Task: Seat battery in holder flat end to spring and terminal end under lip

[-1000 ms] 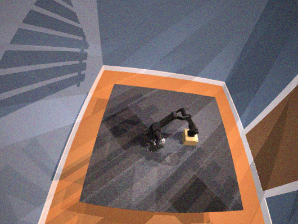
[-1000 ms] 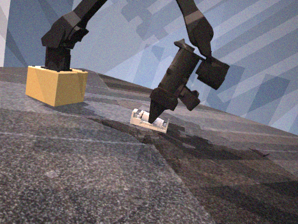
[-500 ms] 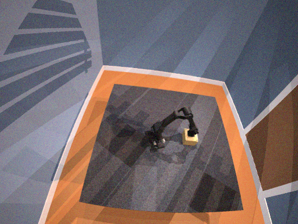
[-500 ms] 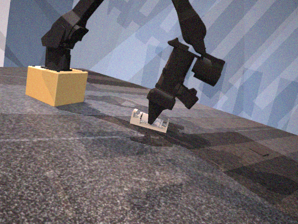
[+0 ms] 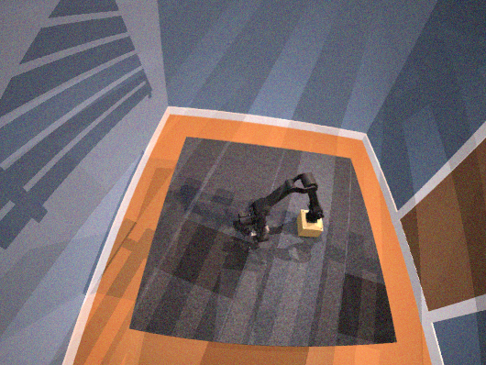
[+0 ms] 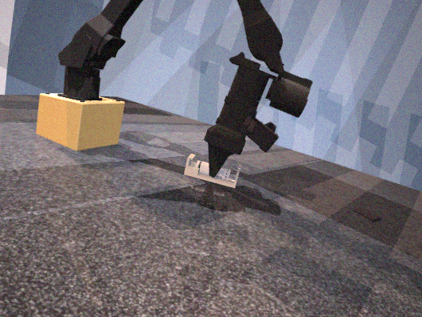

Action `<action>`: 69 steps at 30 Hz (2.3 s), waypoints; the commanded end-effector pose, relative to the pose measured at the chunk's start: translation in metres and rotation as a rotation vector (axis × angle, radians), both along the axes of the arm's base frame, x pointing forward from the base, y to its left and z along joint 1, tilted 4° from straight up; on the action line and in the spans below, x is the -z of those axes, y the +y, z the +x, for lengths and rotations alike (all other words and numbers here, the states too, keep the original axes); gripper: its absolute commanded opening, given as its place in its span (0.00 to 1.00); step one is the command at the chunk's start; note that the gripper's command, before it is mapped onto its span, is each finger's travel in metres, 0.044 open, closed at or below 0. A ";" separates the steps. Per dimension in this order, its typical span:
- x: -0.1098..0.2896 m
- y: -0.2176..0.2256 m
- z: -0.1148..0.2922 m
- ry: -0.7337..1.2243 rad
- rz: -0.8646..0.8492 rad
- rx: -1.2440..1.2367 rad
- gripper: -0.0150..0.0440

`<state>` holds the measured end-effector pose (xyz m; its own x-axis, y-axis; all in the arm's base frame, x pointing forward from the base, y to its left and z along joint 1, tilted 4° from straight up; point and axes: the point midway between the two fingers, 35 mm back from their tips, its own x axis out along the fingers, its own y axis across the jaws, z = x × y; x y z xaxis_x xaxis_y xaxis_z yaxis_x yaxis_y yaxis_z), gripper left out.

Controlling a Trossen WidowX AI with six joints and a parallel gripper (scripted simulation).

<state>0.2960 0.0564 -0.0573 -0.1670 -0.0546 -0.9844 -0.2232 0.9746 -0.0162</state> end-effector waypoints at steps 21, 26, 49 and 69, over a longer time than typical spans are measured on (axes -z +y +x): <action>0.000 -0.002 -0.012 -0.020 0.004 -0.002 0.38; 0.000 -0.002 -0.012 -0.021 0.004 -0.003 0.38; -0.015 -0.002 -0.011 -0.022 0.005 0.000 0.55; -0.088 -0.001 -0.006 -0.023 0.005 0.000 1.00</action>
